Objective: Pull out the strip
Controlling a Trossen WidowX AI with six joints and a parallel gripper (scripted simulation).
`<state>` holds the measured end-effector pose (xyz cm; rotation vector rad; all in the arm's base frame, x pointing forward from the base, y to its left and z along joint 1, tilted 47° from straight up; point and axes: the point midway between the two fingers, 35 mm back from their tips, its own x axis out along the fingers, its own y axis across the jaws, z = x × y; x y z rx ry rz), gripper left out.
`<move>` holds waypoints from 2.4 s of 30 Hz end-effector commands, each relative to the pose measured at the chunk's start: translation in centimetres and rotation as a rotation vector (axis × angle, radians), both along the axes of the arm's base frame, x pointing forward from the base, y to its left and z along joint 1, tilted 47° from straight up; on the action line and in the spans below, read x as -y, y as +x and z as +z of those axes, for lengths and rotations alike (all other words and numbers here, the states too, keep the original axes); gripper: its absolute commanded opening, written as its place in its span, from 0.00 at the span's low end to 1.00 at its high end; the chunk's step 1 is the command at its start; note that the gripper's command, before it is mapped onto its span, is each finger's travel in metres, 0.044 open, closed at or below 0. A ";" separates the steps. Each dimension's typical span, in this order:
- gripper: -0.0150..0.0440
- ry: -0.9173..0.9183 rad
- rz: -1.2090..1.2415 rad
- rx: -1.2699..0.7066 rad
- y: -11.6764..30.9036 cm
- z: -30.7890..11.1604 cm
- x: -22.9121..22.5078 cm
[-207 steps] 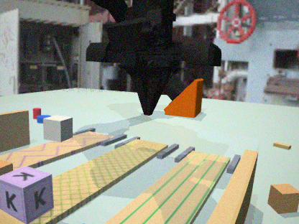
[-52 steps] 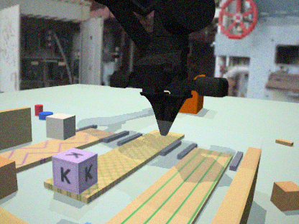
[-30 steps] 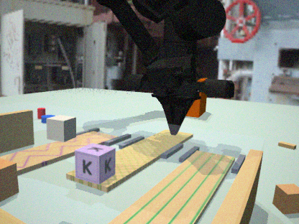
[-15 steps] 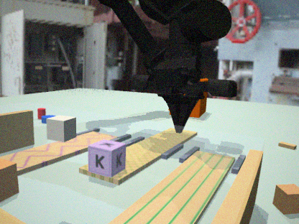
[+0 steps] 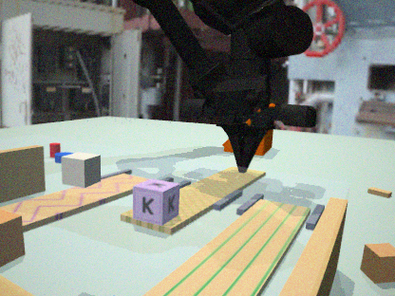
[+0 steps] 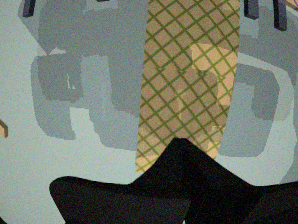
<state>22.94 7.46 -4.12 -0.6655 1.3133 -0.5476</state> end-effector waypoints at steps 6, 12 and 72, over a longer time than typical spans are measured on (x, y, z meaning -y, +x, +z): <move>0.25 -0.006 -0.017 -0.030 -2.2 -0.5 0.8; 0.25 -0.006 -0.017 -0.031 -3.1 -0.6 0.9; 0.30 -0.004 -0.016 -0.034 -4.6 2.2 -2.7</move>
